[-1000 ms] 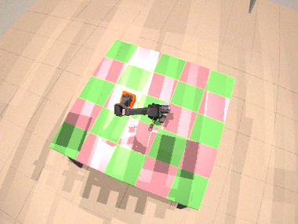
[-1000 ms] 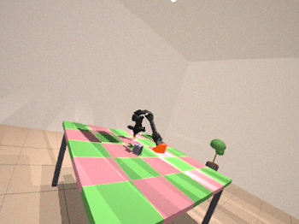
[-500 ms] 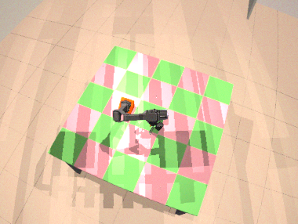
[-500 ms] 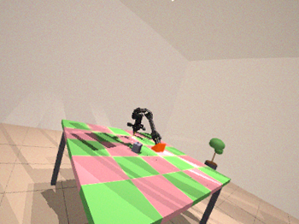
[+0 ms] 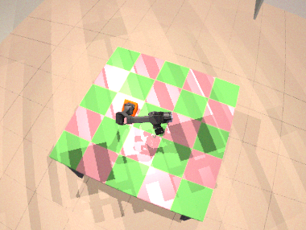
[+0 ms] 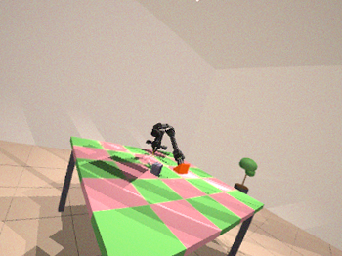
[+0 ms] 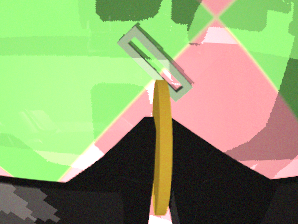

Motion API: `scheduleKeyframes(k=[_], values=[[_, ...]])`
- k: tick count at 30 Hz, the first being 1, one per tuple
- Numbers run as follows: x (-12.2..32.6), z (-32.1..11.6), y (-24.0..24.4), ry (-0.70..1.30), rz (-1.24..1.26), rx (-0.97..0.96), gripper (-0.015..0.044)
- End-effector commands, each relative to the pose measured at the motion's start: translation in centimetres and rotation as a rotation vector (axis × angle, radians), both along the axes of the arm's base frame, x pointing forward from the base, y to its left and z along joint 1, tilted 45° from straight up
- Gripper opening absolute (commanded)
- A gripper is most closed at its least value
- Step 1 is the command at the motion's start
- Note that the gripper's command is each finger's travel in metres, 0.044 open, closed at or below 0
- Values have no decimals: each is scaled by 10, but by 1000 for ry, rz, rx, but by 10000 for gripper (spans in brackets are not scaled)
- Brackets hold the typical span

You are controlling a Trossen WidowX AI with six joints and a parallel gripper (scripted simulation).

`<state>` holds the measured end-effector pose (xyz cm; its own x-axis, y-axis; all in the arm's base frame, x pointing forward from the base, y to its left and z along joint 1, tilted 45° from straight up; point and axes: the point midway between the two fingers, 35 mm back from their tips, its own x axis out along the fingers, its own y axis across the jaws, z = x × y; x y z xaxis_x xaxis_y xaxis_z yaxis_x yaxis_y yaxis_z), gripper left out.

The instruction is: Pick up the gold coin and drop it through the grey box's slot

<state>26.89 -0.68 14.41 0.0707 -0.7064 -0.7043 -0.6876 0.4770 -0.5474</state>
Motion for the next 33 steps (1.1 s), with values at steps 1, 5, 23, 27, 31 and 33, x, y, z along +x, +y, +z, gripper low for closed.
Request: scheduleKeyframes(k=[1,5,23,27,31,33], values=[[-2,-1,1,-70,-75,11,0],[-2,-1,1,-105,-110,14,0],[10,-24,28,-98,-103,12,0],[12,-30,34,-98,-103,12,0],[16,-36,41,-99,-103,14,0],[18,-39,45,-99,-103,14,0]])
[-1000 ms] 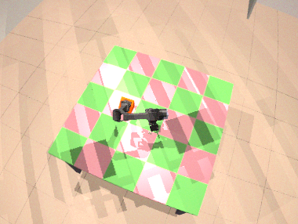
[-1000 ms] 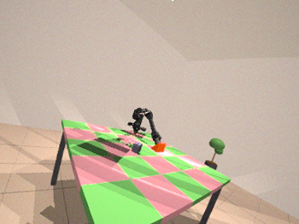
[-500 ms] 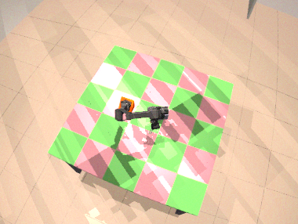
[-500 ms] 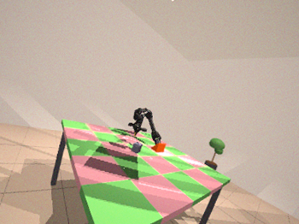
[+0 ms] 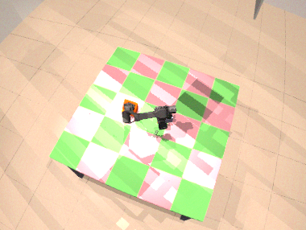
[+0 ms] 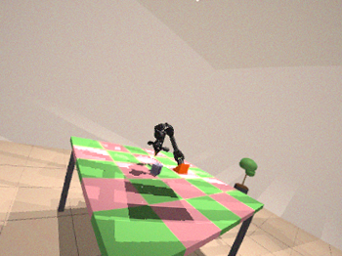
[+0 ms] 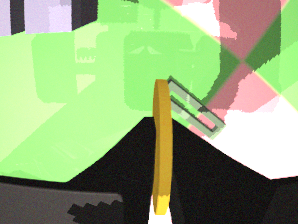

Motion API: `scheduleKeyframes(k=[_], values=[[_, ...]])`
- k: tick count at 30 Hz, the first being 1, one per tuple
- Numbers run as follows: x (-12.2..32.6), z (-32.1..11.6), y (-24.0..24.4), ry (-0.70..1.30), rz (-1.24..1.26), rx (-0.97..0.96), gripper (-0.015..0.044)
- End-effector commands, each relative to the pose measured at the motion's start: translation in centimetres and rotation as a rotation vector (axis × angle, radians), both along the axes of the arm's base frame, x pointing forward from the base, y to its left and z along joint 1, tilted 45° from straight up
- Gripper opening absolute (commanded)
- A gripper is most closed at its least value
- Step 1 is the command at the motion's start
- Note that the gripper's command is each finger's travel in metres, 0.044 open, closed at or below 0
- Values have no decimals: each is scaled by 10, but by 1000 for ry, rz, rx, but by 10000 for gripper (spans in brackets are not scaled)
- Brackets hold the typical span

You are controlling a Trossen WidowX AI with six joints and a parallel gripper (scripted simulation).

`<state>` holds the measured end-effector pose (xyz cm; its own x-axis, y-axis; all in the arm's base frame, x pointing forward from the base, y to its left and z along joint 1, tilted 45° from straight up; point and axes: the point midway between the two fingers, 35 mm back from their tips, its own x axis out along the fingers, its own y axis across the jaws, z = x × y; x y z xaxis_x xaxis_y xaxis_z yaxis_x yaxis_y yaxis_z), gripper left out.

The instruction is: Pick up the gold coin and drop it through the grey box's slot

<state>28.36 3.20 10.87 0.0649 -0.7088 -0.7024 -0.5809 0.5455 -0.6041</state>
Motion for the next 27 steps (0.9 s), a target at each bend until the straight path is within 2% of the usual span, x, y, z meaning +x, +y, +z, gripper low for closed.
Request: scheduleKeyframes(k=[1,27], values=[[4,-5,8,-5,-1,8,0],[19,-50,54,-12,-2,14,0]])
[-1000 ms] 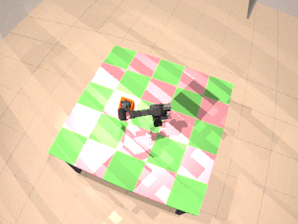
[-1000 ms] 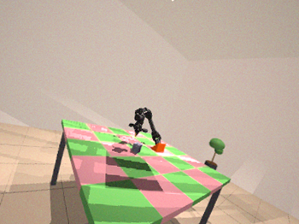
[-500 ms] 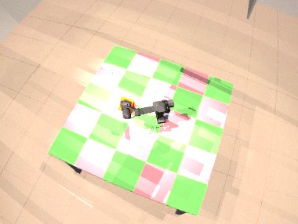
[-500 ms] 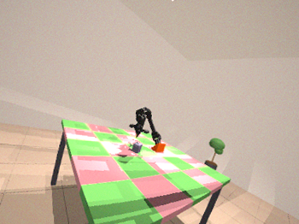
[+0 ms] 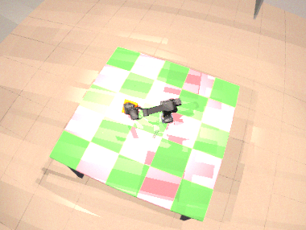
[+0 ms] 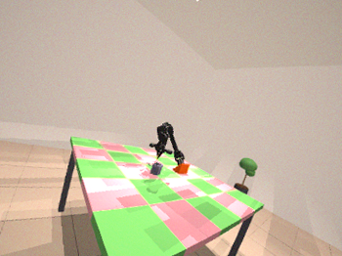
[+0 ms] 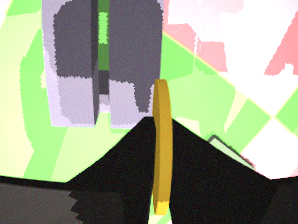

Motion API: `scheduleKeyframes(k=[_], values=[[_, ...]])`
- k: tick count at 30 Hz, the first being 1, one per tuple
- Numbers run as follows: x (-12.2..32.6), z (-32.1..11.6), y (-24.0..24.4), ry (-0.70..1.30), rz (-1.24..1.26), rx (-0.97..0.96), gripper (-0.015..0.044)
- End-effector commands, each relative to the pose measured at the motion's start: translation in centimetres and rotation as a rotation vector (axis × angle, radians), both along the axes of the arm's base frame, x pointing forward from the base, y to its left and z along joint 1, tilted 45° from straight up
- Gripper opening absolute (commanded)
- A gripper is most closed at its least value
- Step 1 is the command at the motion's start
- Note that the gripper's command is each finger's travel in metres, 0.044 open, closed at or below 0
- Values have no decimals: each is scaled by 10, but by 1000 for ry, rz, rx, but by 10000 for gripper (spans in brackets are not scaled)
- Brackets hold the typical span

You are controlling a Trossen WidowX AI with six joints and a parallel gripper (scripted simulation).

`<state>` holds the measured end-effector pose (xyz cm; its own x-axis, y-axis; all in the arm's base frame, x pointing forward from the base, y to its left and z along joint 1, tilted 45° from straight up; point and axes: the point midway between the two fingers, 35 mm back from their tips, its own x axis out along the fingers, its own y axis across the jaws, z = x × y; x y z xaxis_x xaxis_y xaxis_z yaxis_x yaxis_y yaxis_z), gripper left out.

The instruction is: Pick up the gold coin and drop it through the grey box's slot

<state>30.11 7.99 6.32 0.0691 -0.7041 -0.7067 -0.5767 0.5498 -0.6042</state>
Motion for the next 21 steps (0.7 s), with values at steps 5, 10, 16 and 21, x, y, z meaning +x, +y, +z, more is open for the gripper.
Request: scheduleKeyframes(k=[5,10,16,21], values=[[3,-13,15,-7,-4,8,0],[4,-23,23,-8,-7,8,0],[4,-24,22,-4,-5,2,0],[3,-23,21,-2,-5,0,0]])
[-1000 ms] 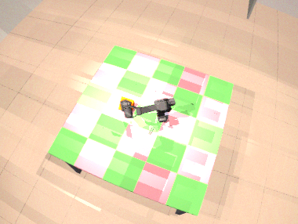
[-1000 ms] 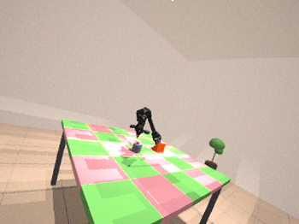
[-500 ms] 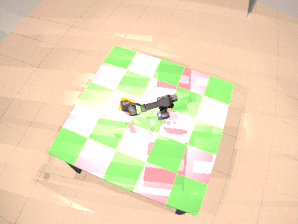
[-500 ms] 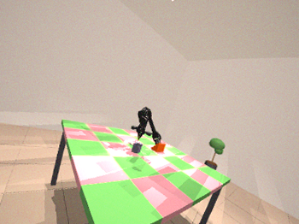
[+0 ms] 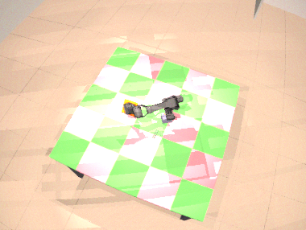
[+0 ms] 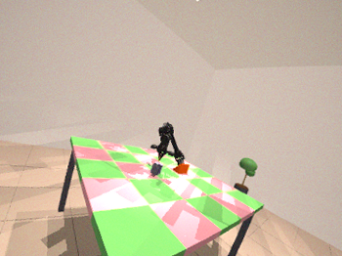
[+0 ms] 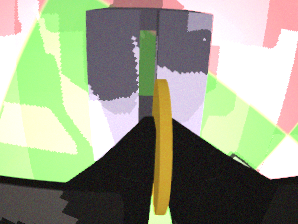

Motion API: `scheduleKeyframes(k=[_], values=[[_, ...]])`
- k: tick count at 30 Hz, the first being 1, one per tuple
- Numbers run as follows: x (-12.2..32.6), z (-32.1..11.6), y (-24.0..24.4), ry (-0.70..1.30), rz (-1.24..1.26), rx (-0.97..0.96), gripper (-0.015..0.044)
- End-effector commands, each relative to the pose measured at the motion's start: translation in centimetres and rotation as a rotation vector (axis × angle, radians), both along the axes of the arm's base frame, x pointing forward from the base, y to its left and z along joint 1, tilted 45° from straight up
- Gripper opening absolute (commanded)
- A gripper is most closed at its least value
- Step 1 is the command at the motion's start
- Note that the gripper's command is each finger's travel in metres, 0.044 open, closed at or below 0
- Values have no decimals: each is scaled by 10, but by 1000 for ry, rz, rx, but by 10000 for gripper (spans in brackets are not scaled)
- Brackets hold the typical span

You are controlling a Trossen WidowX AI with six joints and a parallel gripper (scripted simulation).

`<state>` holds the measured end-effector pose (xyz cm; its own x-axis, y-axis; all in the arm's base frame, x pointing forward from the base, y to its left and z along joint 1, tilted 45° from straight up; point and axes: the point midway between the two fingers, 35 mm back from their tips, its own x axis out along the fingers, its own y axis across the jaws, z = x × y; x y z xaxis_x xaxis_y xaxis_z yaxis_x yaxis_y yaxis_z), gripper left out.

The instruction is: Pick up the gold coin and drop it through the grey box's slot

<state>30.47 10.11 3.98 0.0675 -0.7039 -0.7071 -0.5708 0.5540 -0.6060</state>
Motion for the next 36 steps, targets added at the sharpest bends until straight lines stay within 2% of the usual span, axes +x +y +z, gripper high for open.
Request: scheduleKeyframes(k=[1,36], values=[[0,0,0,2,2,-1,0],[1,-7,-1,0,1,-4,0]])
